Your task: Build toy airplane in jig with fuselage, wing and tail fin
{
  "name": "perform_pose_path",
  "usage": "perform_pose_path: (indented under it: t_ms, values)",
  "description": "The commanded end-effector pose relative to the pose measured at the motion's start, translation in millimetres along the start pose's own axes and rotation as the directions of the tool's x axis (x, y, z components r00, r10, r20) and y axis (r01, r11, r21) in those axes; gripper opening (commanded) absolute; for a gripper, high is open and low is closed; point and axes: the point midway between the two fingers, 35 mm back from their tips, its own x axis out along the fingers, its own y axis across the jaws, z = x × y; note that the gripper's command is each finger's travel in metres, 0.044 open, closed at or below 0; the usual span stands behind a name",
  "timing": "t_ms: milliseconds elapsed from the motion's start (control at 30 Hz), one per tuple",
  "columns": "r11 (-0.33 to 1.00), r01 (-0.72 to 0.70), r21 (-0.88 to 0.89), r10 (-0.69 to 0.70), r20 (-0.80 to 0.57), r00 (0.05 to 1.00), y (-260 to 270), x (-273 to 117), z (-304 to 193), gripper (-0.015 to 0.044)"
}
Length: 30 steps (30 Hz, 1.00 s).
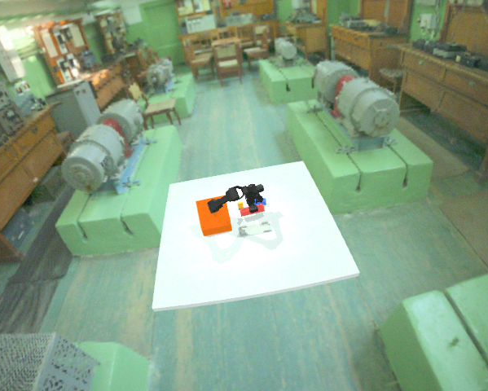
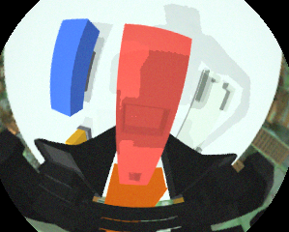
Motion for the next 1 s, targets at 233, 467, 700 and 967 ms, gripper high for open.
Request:
perform_pose_path:
  t_ms: [233, 467, 700, 967]
  values:
    - [1.000, -0.006, 0.009, 0.006, 0.012, 1.000, 1, -36, 3, 0.0000]
    - [1.000, -0.003, 0.009, 0.003, 0.011, 1.000, 0, -58, 1, 0.0000]
    - [1.000, 0.003, 0.010, -0.003, 0.010, 1.000, -2, -80, -3, 0.0000]
    - [1.000, -0.005, 0.014, 0.005, 0.009, 1.000, -12, -78, -3, 0.0000]
